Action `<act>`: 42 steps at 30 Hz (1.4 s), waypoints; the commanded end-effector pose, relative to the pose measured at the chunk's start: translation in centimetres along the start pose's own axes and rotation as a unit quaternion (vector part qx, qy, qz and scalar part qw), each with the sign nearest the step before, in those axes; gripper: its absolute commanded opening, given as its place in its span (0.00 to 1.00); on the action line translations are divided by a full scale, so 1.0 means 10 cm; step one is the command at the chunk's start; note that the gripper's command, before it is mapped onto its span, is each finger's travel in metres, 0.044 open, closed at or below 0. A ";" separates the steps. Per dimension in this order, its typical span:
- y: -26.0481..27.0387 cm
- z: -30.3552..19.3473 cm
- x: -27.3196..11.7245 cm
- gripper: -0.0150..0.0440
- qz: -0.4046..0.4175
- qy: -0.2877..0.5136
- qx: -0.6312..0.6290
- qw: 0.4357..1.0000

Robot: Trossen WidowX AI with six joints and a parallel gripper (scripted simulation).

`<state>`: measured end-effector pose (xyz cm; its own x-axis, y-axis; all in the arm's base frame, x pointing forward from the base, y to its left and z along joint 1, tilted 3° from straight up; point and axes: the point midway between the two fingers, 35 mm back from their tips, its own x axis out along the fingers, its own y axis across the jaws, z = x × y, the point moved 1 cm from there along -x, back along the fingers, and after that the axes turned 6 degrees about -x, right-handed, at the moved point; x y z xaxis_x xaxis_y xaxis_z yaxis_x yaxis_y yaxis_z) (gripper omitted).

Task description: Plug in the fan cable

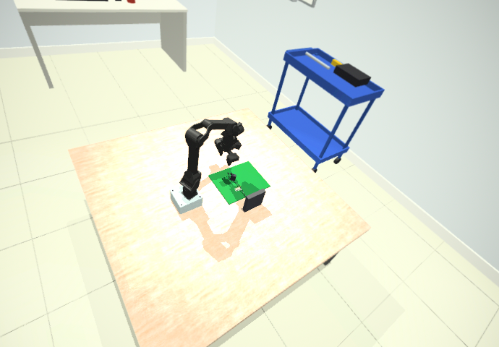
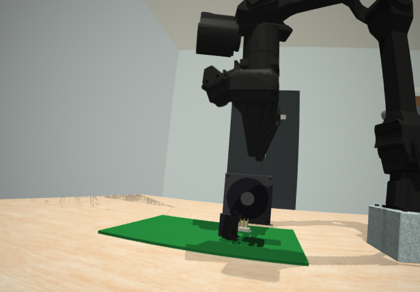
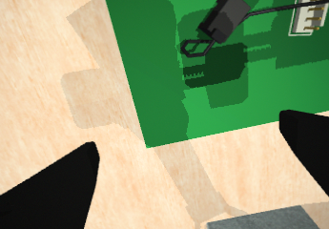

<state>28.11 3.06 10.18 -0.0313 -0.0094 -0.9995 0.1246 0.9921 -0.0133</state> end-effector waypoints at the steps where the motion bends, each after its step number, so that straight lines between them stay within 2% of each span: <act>1: -0.13 0.11 -0.05 1.00 0.002 0.004 -0.251 0.968; 6: -0.25 0.20 -0.11 1.00 0.004 0.000 -0.461 0.888; 11: -0.37 0.28 -0.17 1.00 0.005 -0.003 -0.643 0.766; 17: -0.48 0.34 -0.23 1.00 0.005 -0.006 -0.775 0.632; 26: -0.63 0.42 -0.30 1.00 0.002 -0.010 -0.917 0.399; 28: -0.64 0.42 -0.30 1.00 0.002 -0.010 -0.924 0.383; 42: -0.64 0.43 -0.27 1.00 0.002 -0.010 -0.924 0.383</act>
<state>31.59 -3.79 13.28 -0.0168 0.0060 -0.9998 -0.8004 -0.5994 0.0099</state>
